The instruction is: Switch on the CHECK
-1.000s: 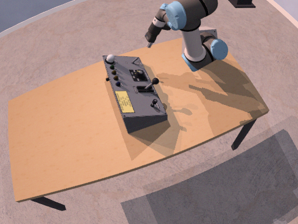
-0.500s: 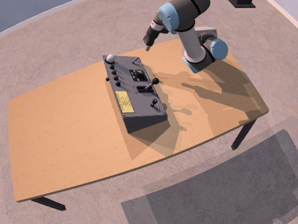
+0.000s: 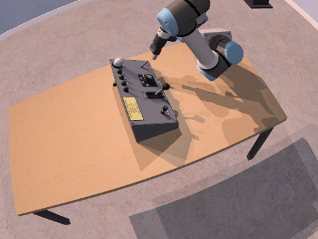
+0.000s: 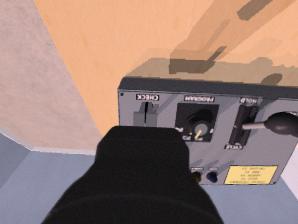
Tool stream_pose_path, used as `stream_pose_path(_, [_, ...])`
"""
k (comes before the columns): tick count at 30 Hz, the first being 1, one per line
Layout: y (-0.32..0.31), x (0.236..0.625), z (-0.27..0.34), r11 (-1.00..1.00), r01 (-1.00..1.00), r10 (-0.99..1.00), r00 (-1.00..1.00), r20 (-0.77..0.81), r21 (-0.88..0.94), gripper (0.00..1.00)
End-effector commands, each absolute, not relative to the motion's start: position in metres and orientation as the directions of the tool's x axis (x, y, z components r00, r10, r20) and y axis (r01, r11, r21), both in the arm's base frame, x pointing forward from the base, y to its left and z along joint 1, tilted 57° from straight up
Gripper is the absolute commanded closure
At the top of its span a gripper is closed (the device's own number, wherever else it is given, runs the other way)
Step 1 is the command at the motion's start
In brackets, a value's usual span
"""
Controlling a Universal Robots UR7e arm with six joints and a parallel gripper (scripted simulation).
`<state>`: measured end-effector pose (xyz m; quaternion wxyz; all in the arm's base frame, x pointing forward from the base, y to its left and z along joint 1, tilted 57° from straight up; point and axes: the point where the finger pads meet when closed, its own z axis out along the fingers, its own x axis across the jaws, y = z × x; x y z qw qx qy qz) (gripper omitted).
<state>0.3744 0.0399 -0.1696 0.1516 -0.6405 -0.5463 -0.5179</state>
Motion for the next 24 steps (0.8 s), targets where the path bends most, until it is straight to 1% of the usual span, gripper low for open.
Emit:
stream_pose_path(1, [0.049,0.381,-0.175,-0.358,0.856,0.544,-0.134,0.829,0.373,1.0])
stream_pose_path(11, [0.065,0.391,-0.184,-0.358,0.856,0.544,-0.134,0.829,0.373,1.0])
stream_pose_path(24, [0.069,0.394,-0.186,-0.358,0.856,0.544,-0.134,0.829,0.373,1.0])
